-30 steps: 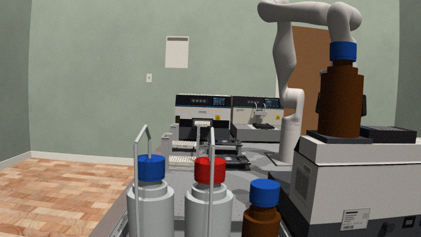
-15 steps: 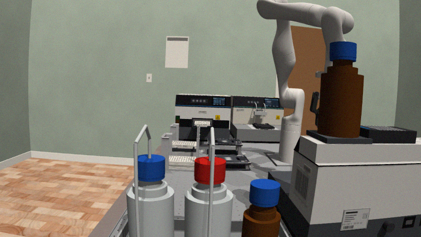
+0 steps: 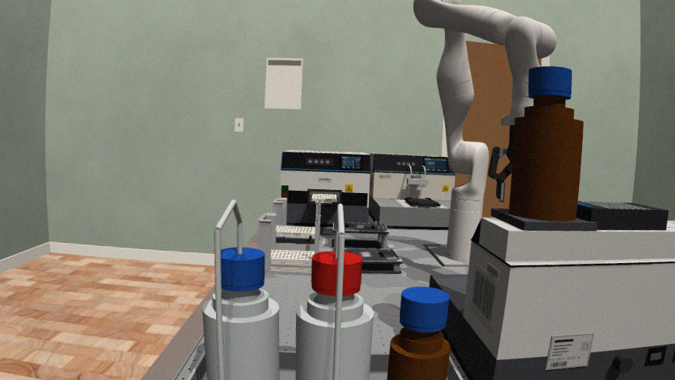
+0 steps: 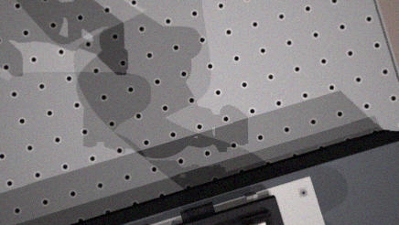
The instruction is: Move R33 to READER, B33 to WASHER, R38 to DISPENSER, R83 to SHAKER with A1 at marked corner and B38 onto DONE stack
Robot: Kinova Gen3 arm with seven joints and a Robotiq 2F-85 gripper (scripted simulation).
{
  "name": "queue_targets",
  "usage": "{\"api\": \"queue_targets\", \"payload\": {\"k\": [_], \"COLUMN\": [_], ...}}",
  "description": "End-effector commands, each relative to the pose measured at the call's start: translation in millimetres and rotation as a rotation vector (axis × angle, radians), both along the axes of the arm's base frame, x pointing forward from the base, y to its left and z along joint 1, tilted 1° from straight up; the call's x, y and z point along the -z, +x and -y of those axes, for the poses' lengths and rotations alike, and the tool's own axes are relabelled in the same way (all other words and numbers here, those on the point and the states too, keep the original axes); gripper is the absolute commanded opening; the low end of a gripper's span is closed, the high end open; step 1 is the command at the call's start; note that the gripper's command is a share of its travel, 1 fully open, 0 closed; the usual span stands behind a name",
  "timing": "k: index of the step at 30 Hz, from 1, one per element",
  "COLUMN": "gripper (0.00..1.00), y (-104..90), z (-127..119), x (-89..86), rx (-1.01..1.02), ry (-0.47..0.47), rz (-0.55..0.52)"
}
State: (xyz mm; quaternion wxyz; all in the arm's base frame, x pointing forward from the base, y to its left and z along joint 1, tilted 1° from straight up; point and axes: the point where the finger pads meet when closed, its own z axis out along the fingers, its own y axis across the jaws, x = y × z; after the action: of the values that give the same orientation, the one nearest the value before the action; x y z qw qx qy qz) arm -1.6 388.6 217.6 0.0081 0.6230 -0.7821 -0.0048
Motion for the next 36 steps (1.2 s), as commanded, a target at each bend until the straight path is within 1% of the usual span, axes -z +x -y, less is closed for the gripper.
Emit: {"api": "queue_targets", "payload": {"k": [1,6,8,11,14,15,27,30,33,34,36], "gripper": [1.00,1.00,1.00,1.00,1.00,1.00,1.00,1.00,1.00,1.00,1.00], "y": [1.9,3.2,3.3,8.1,8.9,7.3,16.7,16.7,28.5,31.7,38.1], "z": [12.6,29.3,31.8,41.6,44.8,47.9,86.3,86.3,89.3,90.2,92.1], "x": [-2.1,-2.0,-2.0,-1.3,-1.3,-1.8,-1.4,-1.4,-0.9,-0.9,-0.8], "rx": [0.002,0.002,0.002,0.145,0.168,0.162,0.146,0.146,0.289,0.313,0.297], "ry": [0.006,0.005,0.005,0.001,0.001,0.003,0.003,0.003,0.000,-0.001,0.000], "rz": [-0.001,-0.001,-0.001,0.001,0.001,0.000,0.001,0.001,0.002,0.002,0.002]}}
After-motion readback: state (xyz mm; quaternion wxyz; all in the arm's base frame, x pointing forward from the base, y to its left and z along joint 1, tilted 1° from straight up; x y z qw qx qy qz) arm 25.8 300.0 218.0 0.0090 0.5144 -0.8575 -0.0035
